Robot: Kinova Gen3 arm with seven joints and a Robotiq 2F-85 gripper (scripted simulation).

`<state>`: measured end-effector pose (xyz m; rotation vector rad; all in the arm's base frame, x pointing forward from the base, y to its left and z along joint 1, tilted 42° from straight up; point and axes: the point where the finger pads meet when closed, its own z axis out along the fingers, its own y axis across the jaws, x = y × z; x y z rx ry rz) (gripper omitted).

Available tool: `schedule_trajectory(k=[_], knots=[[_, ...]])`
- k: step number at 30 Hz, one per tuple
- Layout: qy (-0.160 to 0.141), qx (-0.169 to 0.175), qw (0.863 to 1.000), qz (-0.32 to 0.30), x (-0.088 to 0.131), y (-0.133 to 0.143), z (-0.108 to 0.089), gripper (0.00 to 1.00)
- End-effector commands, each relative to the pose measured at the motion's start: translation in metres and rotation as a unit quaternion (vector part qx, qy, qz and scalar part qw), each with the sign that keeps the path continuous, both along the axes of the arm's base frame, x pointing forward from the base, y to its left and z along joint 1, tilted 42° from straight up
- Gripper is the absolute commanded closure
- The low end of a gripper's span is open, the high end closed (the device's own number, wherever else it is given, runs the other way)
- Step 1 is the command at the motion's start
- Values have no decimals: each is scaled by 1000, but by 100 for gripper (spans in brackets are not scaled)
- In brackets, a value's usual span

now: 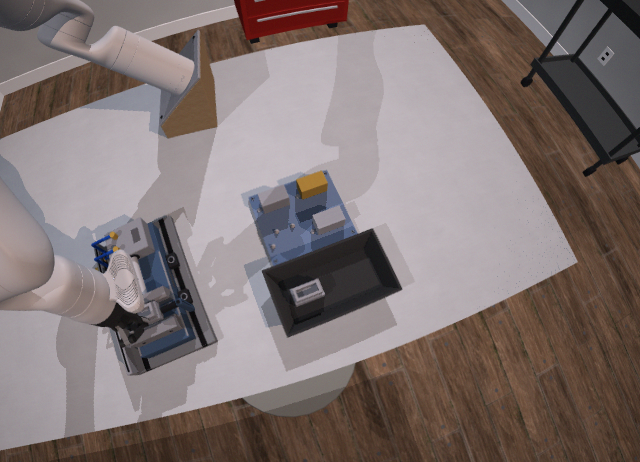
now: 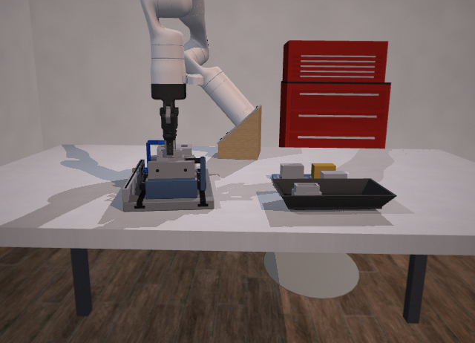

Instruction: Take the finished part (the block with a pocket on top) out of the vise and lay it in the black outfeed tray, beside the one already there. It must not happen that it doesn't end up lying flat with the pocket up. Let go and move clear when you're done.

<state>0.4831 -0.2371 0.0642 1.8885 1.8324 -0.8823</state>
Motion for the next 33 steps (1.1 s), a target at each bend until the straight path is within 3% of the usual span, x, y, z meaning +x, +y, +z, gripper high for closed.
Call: schedule_trajectory(k=[1,17,33], knots=[[0,0,1000,0,0,0,0,100],[0,0,1000,0,1,3,3,100],[0,0,1000,0,6,19,21,100]])
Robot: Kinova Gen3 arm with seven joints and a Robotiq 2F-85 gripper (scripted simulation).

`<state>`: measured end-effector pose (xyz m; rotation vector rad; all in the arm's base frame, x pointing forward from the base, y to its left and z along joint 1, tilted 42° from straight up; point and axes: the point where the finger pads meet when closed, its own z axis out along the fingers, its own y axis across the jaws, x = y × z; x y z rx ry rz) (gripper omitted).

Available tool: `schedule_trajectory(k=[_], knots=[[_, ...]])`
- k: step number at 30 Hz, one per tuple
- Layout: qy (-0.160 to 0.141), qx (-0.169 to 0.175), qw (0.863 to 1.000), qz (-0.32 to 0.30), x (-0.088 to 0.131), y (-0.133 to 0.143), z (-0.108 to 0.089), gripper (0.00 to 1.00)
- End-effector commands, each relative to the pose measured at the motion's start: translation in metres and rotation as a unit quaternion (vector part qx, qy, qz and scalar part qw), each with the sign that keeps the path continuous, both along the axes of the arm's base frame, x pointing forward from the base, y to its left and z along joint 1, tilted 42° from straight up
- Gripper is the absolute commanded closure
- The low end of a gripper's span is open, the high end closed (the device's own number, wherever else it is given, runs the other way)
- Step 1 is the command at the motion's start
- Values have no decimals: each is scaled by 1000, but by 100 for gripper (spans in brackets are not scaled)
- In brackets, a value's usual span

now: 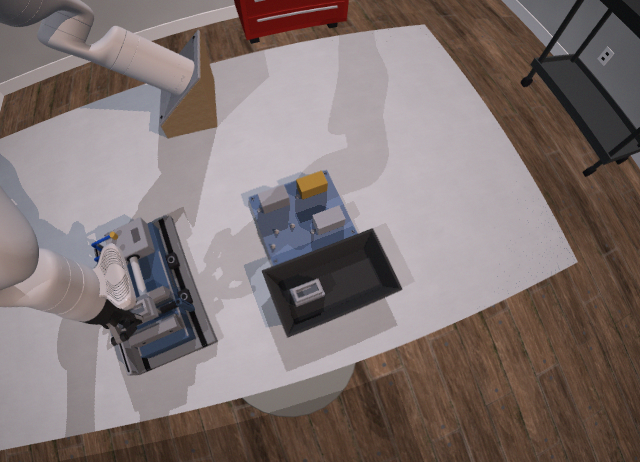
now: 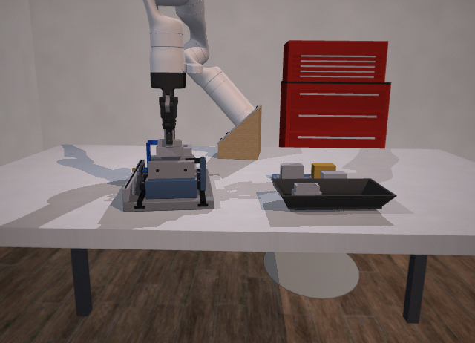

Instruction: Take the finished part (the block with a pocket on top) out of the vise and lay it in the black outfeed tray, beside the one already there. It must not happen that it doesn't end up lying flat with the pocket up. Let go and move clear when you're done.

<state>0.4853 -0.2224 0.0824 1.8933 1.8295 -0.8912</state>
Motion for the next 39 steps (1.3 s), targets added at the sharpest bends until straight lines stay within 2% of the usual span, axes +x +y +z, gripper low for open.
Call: schedule_trajectory(k=[1,16,39], knots=[[-3,1,1000,3,3,4,3,100],[-3,1,1000,3,7,15,16,100],[-6,-1,1000,3,15,22,11,100]])
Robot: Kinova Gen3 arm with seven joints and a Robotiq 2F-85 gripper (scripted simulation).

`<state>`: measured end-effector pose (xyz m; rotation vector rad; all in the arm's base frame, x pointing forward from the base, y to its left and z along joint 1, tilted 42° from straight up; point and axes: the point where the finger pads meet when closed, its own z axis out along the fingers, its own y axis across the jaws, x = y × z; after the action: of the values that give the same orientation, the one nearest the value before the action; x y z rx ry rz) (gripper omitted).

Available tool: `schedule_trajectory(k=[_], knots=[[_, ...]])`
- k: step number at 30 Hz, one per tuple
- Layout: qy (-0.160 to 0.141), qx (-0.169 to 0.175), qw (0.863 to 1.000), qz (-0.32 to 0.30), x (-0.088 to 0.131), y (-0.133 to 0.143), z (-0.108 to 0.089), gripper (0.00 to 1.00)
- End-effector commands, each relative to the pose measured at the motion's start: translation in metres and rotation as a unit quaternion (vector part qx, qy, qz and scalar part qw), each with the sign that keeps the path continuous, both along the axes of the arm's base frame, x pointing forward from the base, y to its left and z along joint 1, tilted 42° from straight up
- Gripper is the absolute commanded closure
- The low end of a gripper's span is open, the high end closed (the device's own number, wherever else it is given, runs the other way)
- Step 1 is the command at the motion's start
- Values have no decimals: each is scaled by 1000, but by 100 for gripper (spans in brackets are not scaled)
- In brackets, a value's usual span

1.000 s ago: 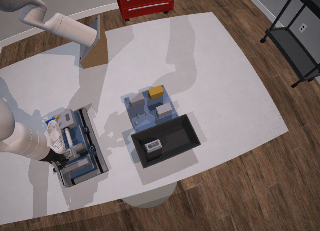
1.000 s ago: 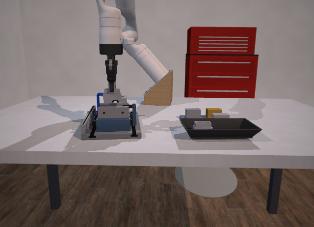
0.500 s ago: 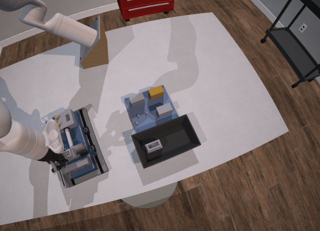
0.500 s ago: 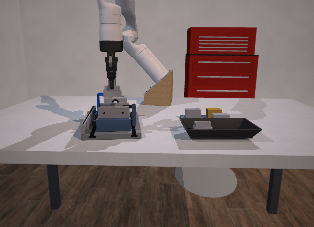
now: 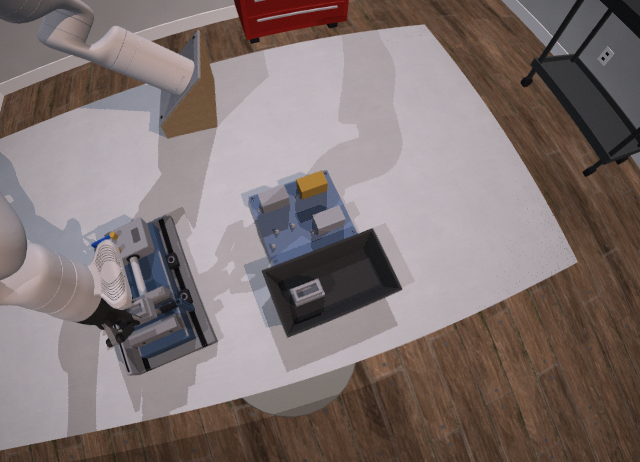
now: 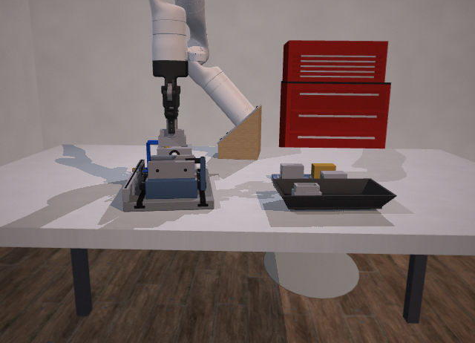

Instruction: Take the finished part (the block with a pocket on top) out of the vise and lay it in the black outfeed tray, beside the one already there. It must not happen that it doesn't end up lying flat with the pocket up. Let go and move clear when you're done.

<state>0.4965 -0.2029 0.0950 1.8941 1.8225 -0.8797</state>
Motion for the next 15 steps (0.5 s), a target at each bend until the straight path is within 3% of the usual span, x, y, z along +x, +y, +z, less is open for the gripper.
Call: schedule_trajectory(k=[1,15], knots=[[-1,-1,1000,2,5,4,-3,100],[-11,-9,1000,-1,37,37,-30,100]])
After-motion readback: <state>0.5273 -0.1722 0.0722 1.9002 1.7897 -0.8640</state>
